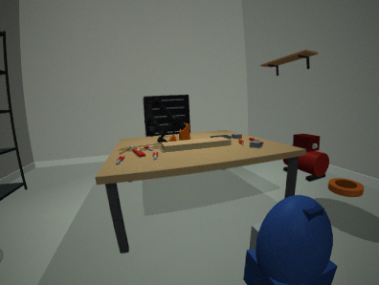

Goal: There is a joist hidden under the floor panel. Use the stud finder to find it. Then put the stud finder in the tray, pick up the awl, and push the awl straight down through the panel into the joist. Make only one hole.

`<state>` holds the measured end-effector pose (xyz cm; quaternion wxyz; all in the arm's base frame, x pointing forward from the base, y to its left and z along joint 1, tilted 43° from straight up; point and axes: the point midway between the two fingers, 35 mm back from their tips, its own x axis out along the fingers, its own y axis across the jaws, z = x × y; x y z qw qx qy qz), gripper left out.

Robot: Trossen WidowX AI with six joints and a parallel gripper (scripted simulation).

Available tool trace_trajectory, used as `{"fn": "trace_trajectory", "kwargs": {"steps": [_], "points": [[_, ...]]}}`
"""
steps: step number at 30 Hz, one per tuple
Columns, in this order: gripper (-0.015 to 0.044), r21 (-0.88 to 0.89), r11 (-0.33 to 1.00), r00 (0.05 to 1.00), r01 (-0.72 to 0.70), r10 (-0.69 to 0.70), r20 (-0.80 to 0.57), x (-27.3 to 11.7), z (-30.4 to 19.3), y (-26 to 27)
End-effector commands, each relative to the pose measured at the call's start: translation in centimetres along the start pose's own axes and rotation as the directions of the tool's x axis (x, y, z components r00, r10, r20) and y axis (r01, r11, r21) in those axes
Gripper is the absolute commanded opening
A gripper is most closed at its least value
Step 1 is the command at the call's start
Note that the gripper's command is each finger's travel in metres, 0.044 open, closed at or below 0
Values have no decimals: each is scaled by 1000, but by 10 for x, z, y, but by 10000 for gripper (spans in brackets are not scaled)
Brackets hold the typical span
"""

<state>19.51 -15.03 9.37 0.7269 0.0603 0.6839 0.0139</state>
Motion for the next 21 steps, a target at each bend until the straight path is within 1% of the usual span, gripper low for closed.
{"fn": "trace_trajectory", "kwargs": {"steps": [1, 15, 18, 21], "points": [[440, -3, 1000, 1000, 3, -3, 6, -7, 1, -1], [440, -3, 1000, 1000, 6, -6, 8, -28, 1, 0], [440, 2, 1000, 1000, 16, -16, 21, -52, 2, 9], [440, 11, 999, 999, 31, -32, 44, -90, -2, 26]]}}
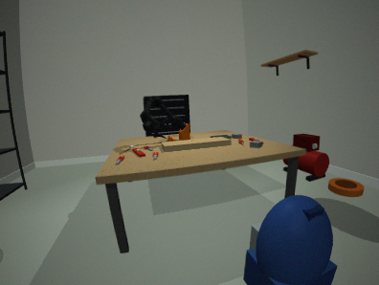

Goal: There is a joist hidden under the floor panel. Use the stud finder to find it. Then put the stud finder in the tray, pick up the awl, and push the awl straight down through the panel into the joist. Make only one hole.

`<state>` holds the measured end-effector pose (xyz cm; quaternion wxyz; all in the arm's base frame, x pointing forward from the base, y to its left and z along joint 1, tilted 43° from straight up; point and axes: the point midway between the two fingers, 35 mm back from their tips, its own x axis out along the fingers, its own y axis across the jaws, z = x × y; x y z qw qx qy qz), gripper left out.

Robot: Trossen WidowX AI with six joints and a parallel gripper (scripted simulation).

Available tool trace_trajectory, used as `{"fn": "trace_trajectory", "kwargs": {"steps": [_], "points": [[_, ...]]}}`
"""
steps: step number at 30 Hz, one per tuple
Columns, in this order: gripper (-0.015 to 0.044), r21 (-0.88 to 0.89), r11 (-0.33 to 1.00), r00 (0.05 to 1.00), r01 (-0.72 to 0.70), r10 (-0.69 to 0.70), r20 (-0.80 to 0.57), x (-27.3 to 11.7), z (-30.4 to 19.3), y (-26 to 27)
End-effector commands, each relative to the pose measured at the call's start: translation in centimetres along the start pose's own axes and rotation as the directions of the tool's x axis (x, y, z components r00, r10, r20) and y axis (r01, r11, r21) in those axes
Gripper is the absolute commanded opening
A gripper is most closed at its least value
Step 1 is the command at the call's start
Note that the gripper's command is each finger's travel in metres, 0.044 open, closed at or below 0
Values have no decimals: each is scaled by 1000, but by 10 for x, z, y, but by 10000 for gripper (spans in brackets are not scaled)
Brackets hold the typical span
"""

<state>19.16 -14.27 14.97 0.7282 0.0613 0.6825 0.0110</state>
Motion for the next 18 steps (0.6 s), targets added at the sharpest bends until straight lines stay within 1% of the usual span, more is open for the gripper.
{"fn": "trace_trajectory", "kwargs": {"steps": [1, 3, 4, 18], "points": [[440, 8, 999, 998, 33, -34, 48, -48, -4, 20], [440, 13, 999, 997, 40, -40, 60, -66, -9, 30], [440, 3, 1000, 999, 22, -22, 30, -36, -2, 15], [440, 3, 1000, 999, 22, -22, 30, -36, -2, 15]]}}
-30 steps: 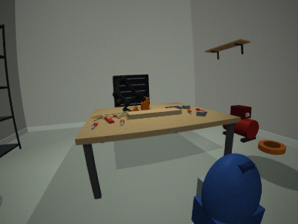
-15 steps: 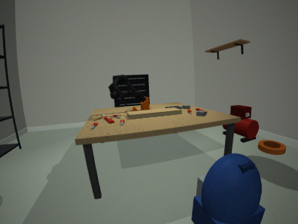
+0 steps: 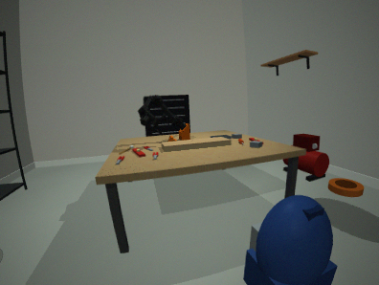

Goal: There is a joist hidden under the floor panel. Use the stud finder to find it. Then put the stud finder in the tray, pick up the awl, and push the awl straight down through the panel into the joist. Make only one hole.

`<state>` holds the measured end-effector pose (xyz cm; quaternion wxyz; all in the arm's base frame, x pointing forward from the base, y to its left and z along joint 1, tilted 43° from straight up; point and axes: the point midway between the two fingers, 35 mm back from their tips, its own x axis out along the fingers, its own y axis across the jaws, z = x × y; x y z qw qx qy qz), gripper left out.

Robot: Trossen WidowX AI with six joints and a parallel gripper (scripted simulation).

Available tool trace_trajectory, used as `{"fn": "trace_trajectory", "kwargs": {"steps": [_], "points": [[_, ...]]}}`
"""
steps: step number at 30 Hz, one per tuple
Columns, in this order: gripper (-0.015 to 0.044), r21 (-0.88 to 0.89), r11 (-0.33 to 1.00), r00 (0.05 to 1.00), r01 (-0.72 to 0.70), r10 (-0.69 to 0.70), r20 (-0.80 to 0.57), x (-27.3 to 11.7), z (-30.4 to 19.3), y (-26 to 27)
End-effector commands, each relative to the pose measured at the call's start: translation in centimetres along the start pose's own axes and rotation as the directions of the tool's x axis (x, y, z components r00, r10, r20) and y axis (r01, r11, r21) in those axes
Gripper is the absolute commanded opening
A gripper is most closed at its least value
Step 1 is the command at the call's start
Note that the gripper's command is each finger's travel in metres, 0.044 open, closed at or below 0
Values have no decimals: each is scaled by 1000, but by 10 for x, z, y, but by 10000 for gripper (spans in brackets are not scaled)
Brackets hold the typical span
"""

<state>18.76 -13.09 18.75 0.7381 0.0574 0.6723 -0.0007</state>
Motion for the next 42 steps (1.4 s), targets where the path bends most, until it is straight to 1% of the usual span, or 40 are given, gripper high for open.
{"fn": "trace_trajectory", "kwargs": {"steps": [1, 7, 9, 12, 15, 18, 20, 22, 25, 29, 34, 35, 42], "points": [[440, -6, 1000, 1000, 0, 0, 1, 0, 0, 0], [440, 4, 1000, 1000, 5, -5, -4, 2, 0, 0], [440, 88, 995, 998, 45, -42, -38, 10, 0, 1], [440, 270, 949, 985, 160, -137, -103, 29, -1, 4], [440, 435, 855, 959, 282, -241, -148, 46, -1, 7], [440, 581, 719, 921, 381, -351, -169, 60, -2, 10], [440, 670, 612, 889, 421, -425, -170, 69, -2, 12], [440, 752, 498, 853, 432, -498, -160, 76, -2, 15], [440, 860, 331, 790, 388, -601, -125, 86, -2, 19], [440, 963, 154, 692, 222, -720, -44, 96, -1, 25], [440, 998, 56, 608, 3, -793, 42, 101, -1, 31], [440, 999, 50, 599, -19, -799, 51, 101, -1, 32], [440, 999, 48, 598, -24, -800, 53, 101, -1, 32]]}}
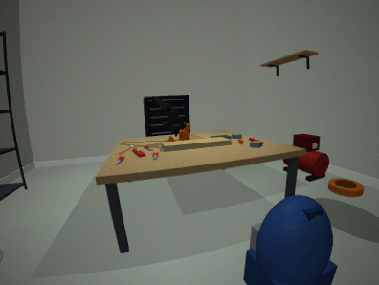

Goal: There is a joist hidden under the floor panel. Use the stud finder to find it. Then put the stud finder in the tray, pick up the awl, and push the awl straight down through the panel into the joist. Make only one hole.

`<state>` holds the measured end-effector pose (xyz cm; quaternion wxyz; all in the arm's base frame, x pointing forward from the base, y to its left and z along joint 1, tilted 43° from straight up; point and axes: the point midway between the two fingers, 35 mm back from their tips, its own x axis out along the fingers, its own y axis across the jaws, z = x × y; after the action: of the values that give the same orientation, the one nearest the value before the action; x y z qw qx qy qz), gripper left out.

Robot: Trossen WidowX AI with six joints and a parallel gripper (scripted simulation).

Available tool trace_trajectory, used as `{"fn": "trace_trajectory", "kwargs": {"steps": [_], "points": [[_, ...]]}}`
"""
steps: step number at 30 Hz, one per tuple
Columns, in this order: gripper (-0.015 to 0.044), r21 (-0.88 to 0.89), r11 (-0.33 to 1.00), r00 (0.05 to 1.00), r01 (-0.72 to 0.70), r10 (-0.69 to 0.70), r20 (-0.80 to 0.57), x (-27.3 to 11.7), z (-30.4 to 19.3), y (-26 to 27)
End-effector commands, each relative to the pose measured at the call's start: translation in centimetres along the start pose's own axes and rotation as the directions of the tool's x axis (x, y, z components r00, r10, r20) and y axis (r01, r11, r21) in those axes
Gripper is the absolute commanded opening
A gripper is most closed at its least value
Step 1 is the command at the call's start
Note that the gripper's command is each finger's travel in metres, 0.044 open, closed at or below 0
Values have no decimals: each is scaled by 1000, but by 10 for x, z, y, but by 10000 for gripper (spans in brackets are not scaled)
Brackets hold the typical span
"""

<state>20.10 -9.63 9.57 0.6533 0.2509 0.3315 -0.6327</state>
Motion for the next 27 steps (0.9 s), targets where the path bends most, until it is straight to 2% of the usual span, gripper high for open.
{"fn": "trace_trajectory", "kwargs": {"steps": [1, 15, 27], "points": [[440, 221, 972, 989, -82, 52, 140, 2, -8, -1], [440, 221, 972, 989, -82, 52, 140, 2, -6, 0], [440, 221, 972, 989, -82, 52, 137, 20, -6, 3]]}}
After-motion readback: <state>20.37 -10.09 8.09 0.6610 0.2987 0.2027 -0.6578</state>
